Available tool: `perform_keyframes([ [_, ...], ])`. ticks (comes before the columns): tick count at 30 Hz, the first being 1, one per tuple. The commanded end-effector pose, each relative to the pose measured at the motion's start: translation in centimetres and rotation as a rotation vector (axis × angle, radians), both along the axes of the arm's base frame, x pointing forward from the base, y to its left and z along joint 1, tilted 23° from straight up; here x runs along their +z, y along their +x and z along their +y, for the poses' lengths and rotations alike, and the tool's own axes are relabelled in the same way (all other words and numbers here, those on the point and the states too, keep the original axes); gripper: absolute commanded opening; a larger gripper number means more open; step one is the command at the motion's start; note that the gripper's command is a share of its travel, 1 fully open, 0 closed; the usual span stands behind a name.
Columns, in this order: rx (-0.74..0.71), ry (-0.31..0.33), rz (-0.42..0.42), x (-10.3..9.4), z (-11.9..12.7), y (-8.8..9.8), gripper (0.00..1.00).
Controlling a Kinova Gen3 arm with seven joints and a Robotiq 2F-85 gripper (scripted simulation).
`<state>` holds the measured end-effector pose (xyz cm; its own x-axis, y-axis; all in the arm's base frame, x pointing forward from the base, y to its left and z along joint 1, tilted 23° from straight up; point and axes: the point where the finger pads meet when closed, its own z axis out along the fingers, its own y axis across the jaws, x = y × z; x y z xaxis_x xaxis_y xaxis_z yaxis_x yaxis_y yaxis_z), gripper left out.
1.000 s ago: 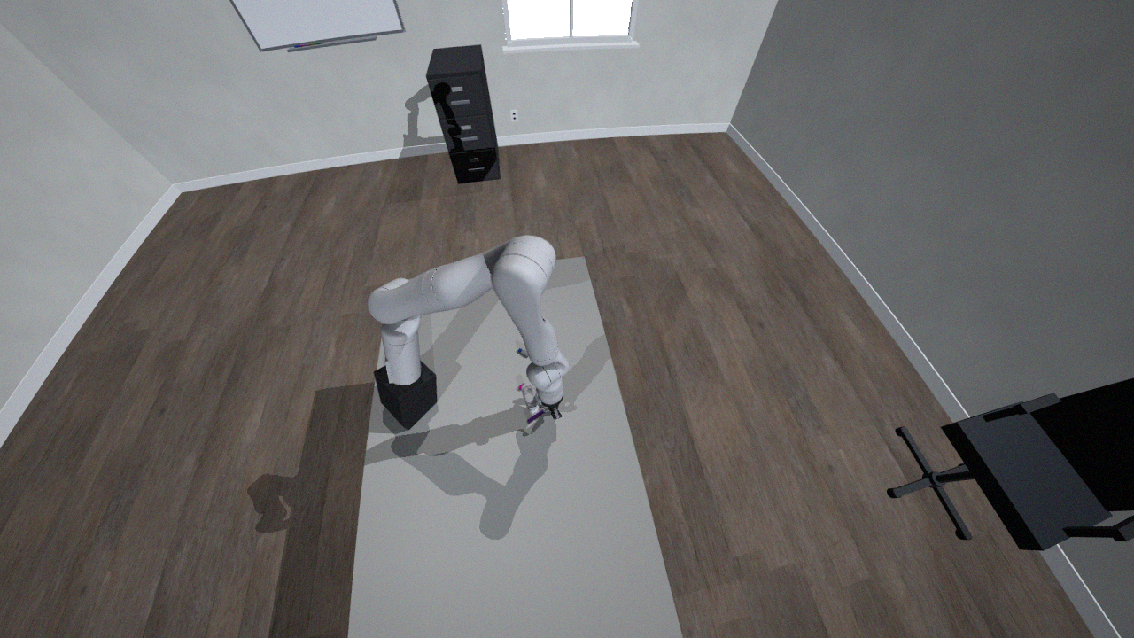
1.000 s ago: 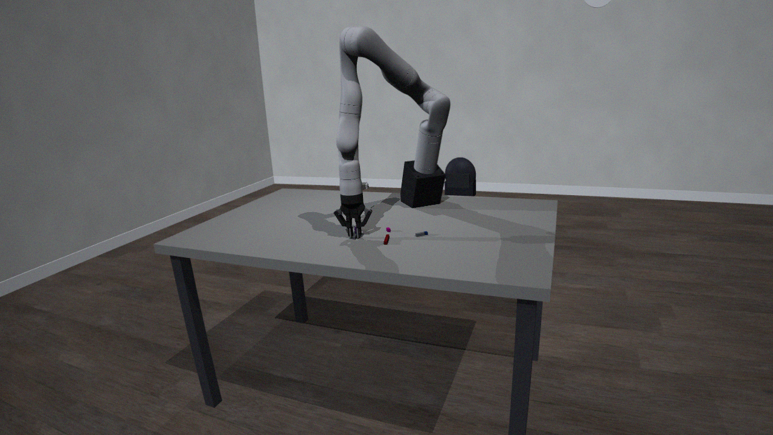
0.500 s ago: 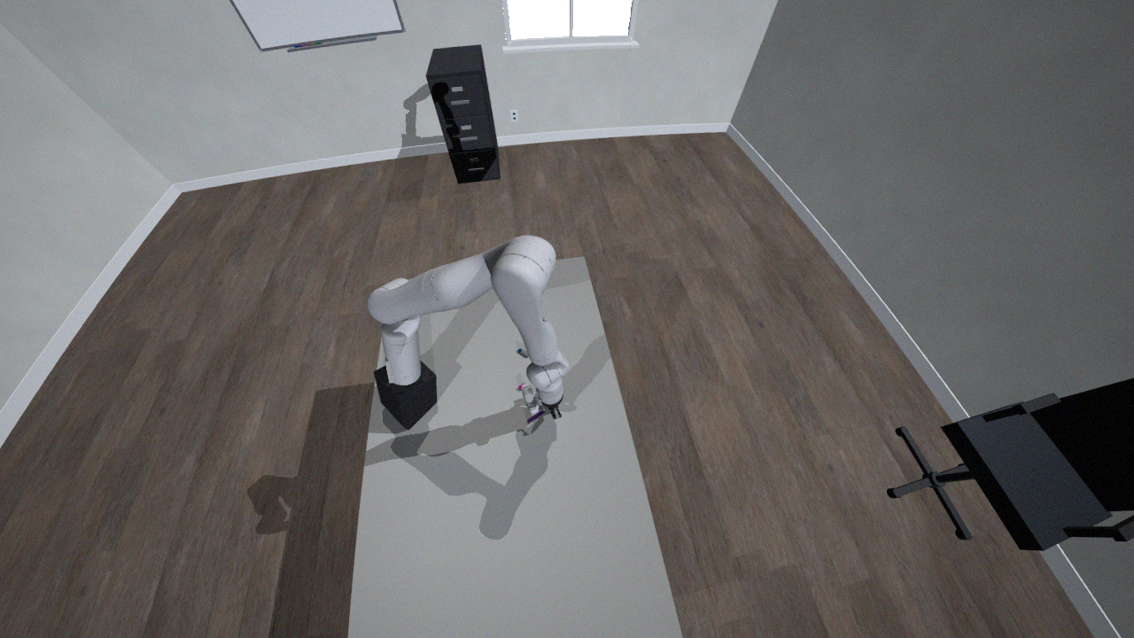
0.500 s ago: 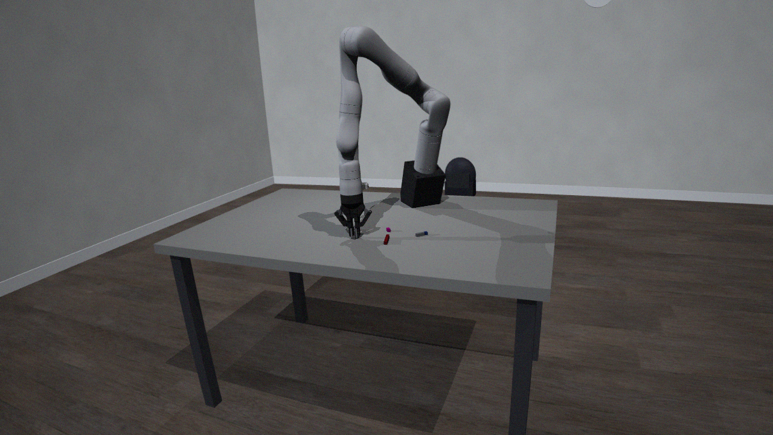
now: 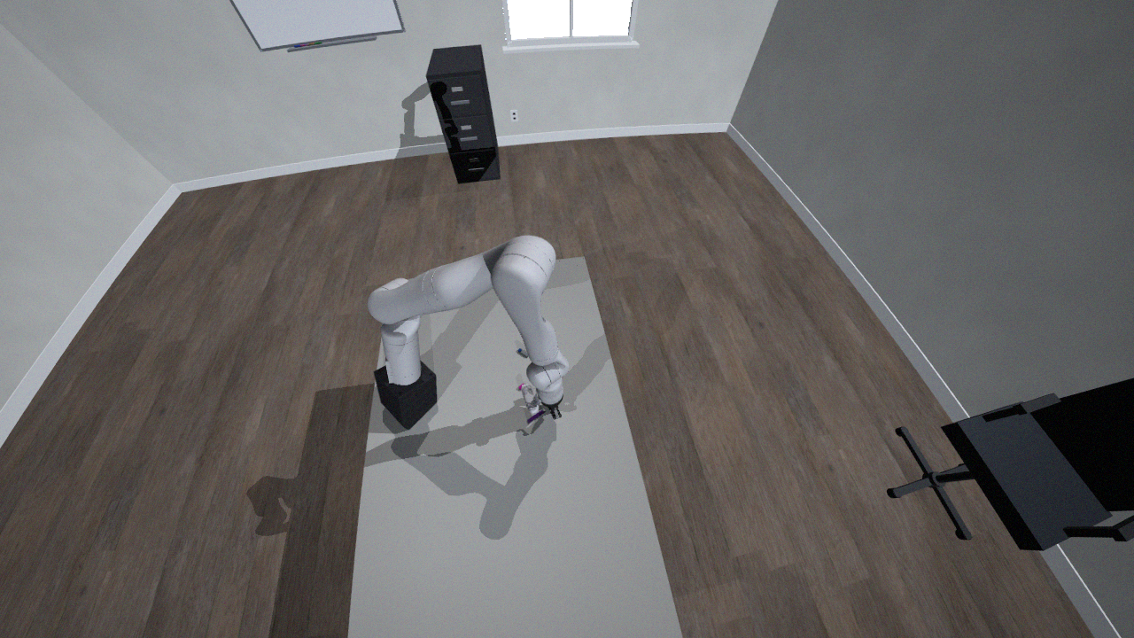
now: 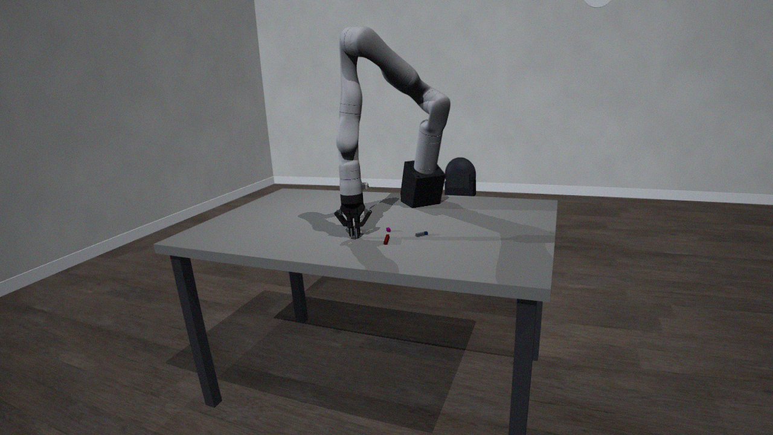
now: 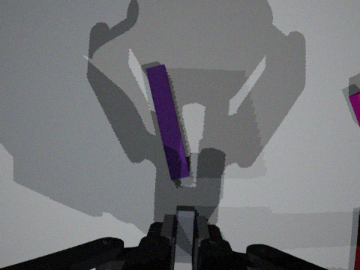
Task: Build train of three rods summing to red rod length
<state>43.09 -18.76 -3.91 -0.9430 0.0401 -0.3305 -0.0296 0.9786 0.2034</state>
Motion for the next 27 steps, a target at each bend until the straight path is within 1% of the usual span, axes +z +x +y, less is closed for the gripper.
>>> perform_keyframes([
  [1,-0.001,-0.001,-0.001,0.1,-0.1,0.0,0.05],
  [5,-0.001,-0.001,-0.001,0.5,-0.2,-0.1,0.05],
  [8,-0.001,-0.001,-0.001,1.6,-0.4,-0.5,0.05],
  [11,-0.001,-0.001,-0.001,3.3,-0.8,-1.1,0.05],
  [13,-0.001,-0.001,-0.001,3.3,-0.8,-1.1,0.05],
  [18,-0.001,-0.001,-0.001,6.4,-1.4,-2.2,0.05],
  [21,-0.001,-0.001,-0.001,7.9,-1.8,-2.8,0.05],
  [24,-0.001,-0.001,-0.001,8.9,-2.0,-3.2,0.05],
  [27,-0.001,-0.001,-0.001,9.2,-2.1,-3.3,0.05],
])
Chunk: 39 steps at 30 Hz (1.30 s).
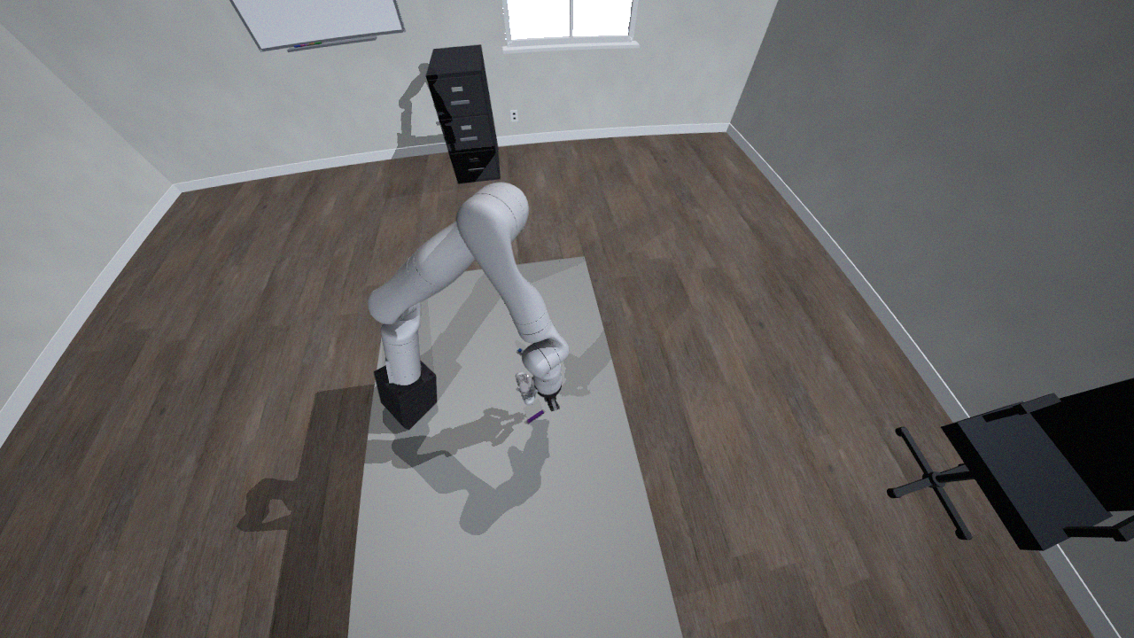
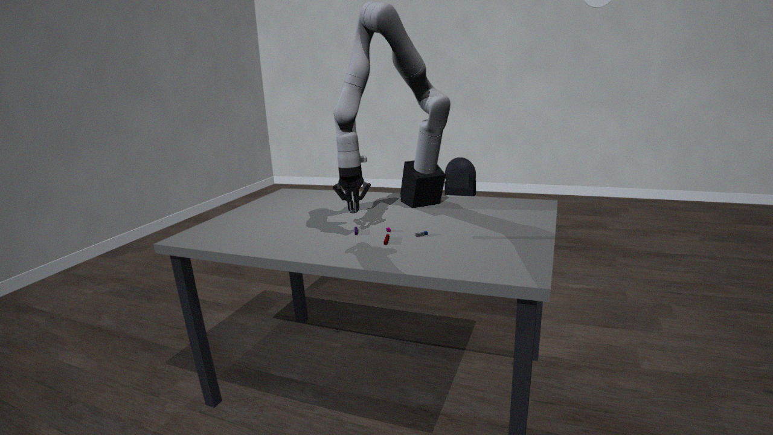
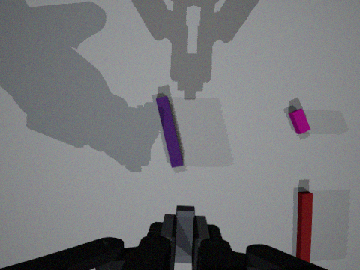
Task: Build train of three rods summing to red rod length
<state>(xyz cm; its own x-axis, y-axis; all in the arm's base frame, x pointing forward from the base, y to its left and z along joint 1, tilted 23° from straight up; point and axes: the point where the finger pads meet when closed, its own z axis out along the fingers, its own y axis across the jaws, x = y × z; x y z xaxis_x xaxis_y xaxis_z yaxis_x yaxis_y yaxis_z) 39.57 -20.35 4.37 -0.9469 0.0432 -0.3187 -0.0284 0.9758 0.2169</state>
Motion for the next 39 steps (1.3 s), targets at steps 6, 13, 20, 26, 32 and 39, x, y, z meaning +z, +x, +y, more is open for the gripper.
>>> perform_keyframes([
  [6,-0.002,-0.014,-0.013,1.0,-0.5,0.2,0.05],
  [13,-0.004,-0.014,-0.013,1.0,-0.4,0.2,0.05],
  [20,-0.038,0.000,-0.008,1.2,0.4,0.5,0.05],
  [26,-0.153,0.047,0.011,1.8,3.2,1.1,0.05],
  [32,-0.343,0.123,0.048,2.7,7.7,1.5,0.05],
  [39,-0.528,0.191,0.091,3.4,11.6,1.1,0.05],
])
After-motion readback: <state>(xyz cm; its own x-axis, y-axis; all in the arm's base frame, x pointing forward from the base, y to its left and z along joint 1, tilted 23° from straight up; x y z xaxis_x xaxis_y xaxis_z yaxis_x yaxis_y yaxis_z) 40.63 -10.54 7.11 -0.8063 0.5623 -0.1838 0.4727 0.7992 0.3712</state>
